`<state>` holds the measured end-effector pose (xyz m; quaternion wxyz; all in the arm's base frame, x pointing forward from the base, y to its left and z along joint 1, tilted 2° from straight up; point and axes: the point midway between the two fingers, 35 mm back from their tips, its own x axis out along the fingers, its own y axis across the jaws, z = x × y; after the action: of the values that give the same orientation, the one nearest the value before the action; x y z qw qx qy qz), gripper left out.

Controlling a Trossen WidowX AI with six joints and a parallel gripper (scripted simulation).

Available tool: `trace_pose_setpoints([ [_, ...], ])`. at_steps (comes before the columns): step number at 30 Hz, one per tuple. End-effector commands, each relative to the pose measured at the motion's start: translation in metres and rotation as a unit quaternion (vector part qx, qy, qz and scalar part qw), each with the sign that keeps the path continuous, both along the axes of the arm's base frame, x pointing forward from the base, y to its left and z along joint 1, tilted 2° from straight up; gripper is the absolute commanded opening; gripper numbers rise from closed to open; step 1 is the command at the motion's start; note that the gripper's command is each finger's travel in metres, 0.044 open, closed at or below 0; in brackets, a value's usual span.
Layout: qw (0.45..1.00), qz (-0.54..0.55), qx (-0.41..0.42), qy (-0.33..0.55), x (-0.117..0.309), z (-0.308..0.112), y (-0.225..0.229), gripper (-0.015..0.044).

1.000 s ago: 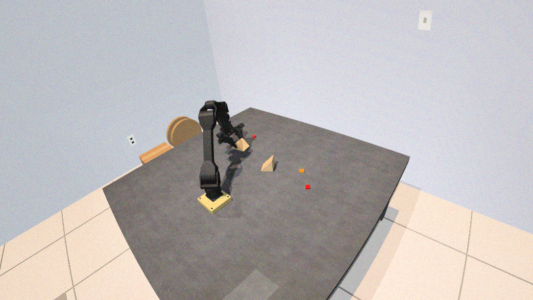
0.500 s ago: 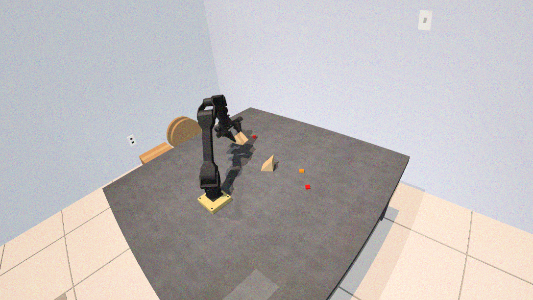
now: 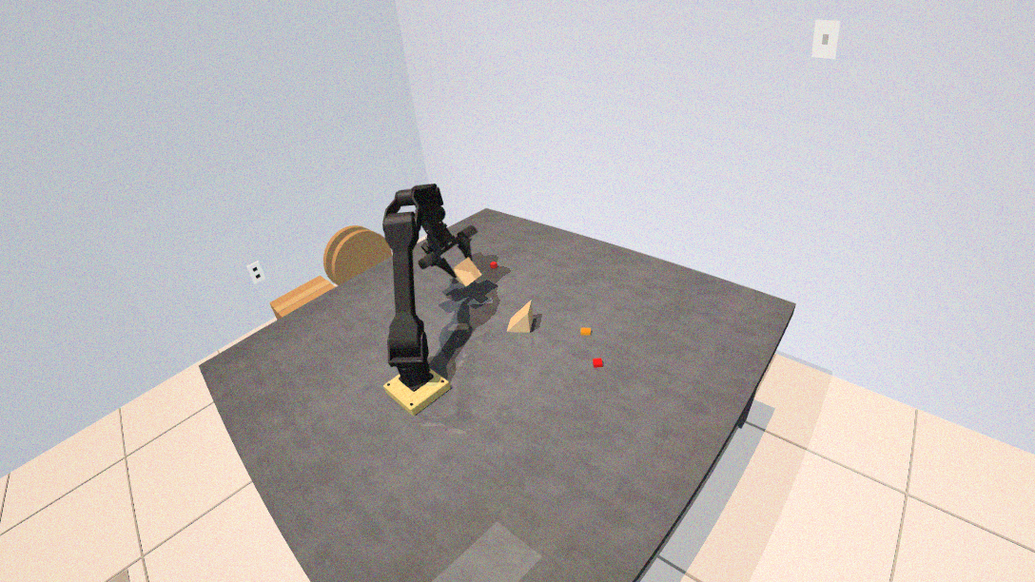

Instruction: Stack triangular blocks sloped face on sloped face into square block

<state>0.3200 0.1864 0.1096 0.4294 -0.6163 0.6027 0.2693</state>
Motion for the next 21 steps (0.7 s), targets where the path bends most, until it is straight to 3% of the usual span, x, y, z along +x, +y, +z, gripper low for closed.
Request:
trace_pose_setpoints([
  [1,0.997,-0.063,0.024,-0.038,0.0002,0.0034,-0.0014,0.0],
  [21,0.912,-0.355,0.108,-0.175,0.0004,0.0038,-0.0053,0.0],
])
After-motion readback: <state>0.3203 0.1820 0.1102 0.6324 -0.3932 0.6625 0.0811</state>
